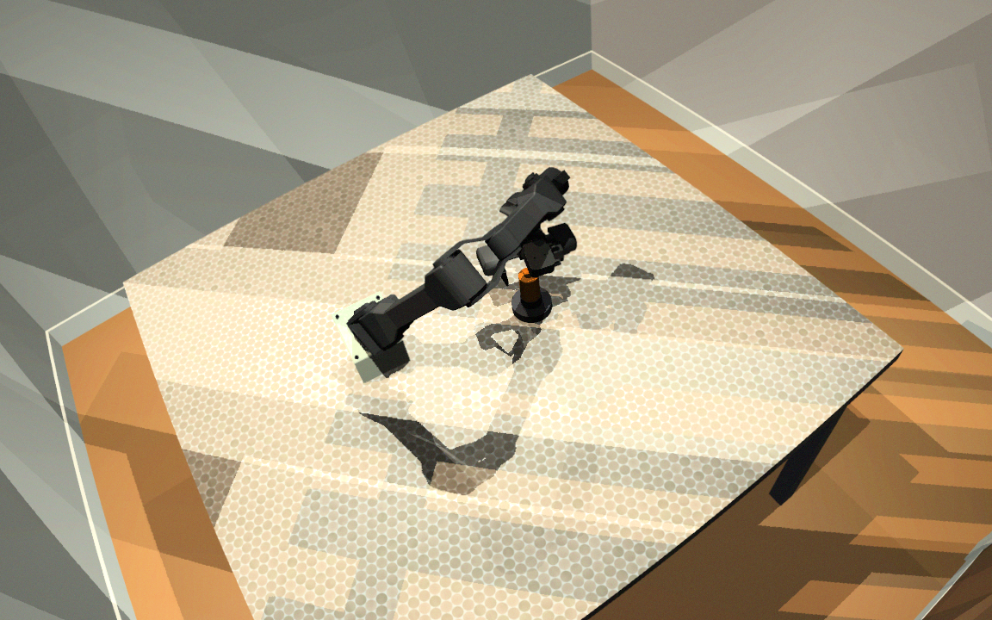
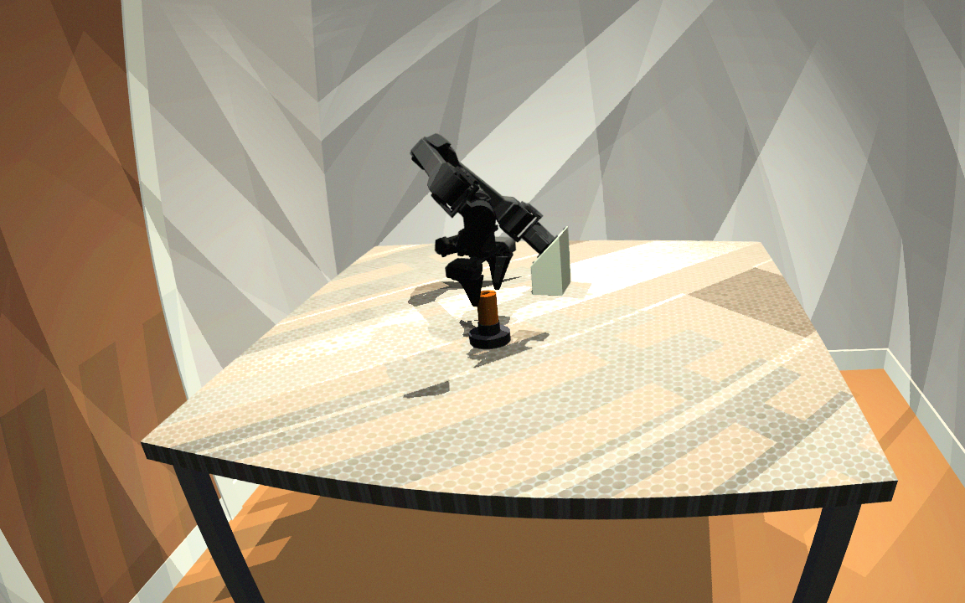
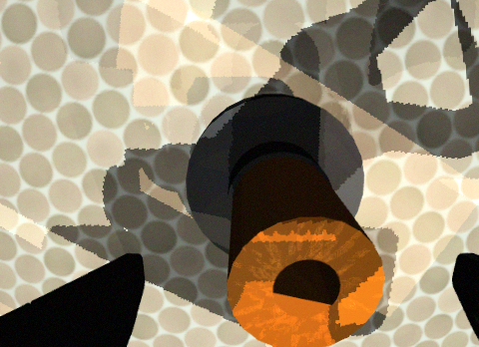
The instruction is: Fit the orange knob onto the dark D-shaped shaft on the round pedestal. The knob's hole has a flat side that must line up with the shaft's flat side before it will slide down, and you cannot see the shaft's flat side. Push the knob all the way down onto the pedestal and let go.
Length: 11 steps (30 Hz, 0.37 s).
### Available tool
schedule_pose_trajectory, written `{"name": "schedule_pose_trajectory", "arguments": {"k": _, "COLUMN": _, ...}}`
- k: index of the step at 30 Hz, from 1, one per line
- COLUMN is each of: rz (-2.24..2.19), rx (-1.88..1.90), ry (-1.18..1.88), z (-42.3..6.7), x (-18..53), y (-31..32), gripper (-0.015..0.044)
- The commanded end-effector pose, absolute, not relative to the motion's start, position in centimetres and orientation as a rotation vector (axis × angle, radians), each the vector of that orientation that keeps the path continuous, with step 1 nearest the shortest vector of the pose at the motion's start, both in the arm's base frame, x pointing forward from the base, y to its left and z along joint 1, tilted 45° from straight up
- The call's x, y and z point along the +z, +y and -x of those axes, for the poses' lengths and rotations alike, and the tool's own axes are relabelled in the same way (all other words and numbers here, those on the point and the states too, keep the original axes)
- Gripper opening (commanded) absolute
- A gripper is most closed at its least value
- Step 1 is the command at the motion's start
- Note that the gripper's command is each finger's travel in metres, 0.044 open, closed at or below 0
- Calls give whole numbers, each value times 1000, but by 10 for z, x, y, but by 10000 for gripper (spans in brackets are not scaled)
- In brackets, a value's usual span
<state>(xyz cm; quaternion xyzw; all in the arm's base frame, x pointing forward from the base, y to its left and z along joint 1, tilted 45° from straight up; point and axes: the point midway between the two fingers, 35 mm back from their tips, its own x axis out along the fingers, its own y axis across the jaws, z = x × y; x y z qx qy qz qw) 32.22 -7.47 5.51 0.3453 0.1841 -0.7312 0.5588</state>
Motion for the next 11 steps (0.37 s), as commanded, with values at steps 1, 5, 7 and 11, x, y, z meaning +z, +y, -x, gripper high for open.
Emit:
{"name": "schedule_pose_trajectory", "arguments": {"k": 1, "rz": -825, "rx": -1702, "ry": 432, "z": -328, "x": 91, "y": -37, "gripper": 440}}
{"name": "schedule_pose_trajectory", "arguments": {"k": 5, "rz": -825, "rx": -1702, "ry": 431, "z": -331, "x": 92, "y": -35, "gripper": 440}}
{"name": "schedule_pose_trajectory", "arguments": {"k": 7, "rz": -825, "rx": -1702, "ry": 431, "z": -331, "x": 92, "y": -35, "gripper": 440}}
{"name": "schedule_pose_trajectory", "arguments": {"k": 11, "rz": -825, "rx": -1702, "ry": 431, "z": -331, "x": 92, "y": -35, "gripper": 440}}
